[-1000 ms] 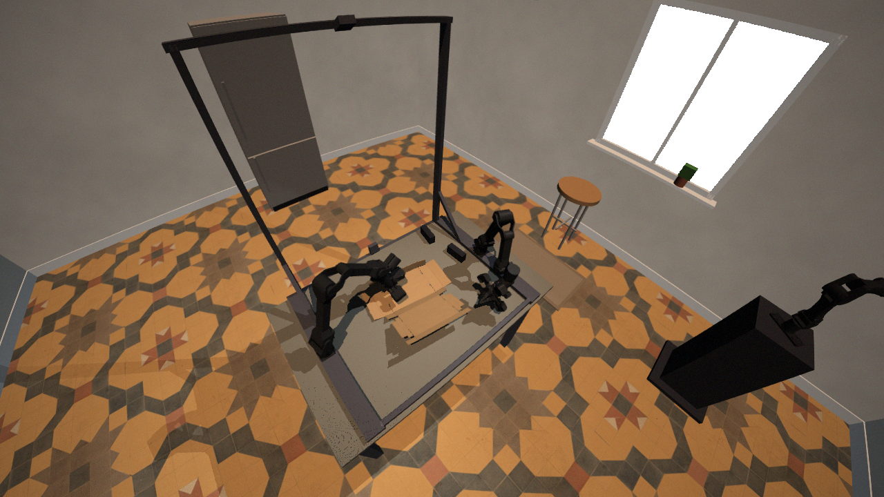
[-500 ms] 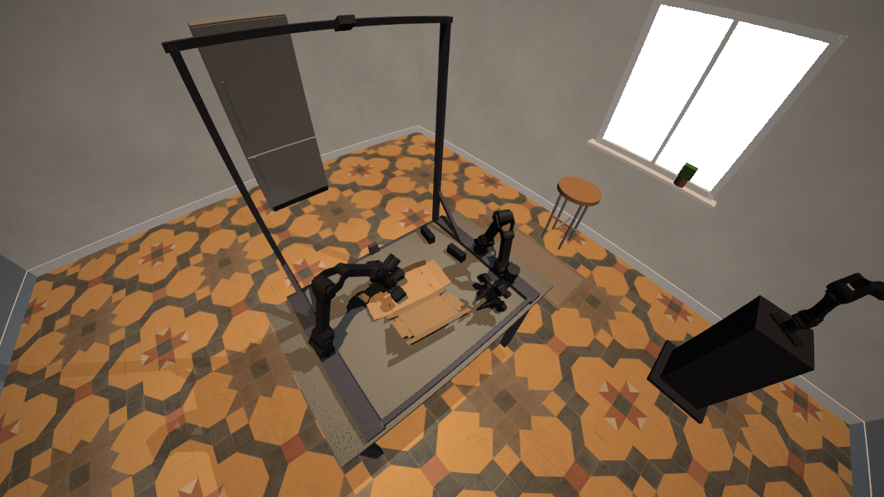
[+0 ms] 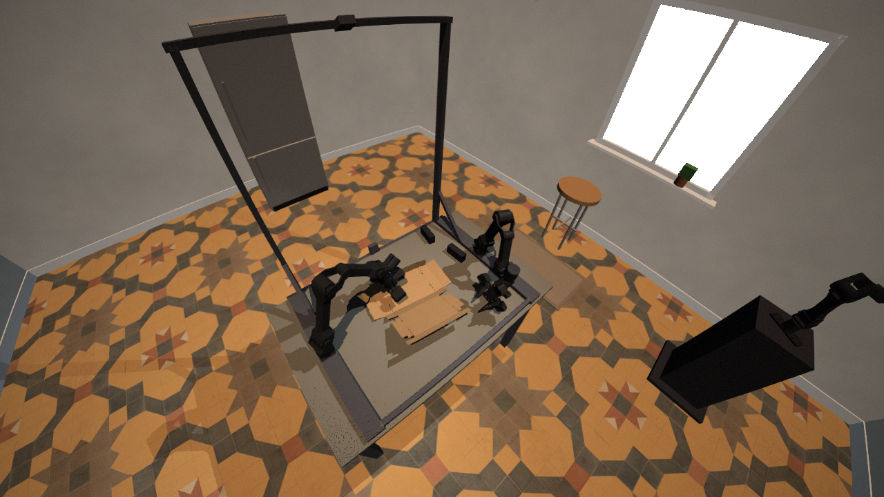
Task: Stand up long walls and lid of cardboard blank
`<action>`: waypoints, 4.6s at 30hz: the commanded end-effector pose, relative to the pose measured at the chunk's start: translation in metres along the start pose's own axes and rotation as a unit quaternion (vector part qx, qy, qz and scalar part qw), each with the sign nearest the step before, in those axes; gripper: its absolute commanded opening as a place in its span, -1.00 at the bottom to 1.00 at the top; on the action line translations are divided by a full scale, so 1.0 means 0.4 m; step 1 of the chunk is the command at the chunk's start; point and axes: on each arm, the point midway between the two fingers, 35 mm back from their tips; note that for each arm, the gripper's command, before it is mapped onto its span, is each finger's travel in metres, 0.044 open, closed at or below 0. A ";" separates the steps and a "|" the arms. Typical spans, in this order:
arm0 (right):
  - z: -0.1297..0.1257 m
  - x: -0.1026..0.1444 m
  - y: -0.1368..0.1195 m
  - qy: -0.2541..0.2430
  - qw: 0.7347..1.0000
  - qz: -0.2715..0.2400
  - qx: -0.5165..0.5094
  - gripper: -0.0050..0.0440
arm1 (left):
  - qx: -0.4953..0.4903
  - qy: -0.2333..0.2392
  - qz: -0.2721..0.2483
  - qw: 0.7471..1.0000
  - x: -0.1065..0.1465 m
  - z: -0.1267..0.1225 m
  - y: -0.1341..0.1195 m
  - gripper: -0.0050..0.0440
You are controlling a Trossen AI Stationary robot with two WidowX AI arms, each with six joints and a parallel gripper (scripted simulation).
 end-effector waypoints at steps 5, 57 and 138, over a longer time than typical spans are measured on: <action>0.000 -0.068 -0.088 0.000 0.998 0.062 0.001 0.01 | -0.006 0.000 -0.005 1.000 -0.001 -0.005 0.012 0.34; 0.000 -0.067 -0.087 0.000 0.998 0.060 0.001 0.01 | -0.007 -0.001 -0.004 1.000 -0.163 -0.016 0.018 0.34; -0.001 -0.068 -0.086 0.000 0.998 0.061 0.000 0.01 | -0.004 0.000 -0.008 1.000 -0.239 -0.074 0.036 -0.80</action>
Point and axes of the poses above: on each arm, the point midway between the two fingers, 35 mm back from their tips, its own x axis back along the fingers, its own z axis across the jaws, y = z × x, and after that the axes turned 9 degrees about x, right-handed
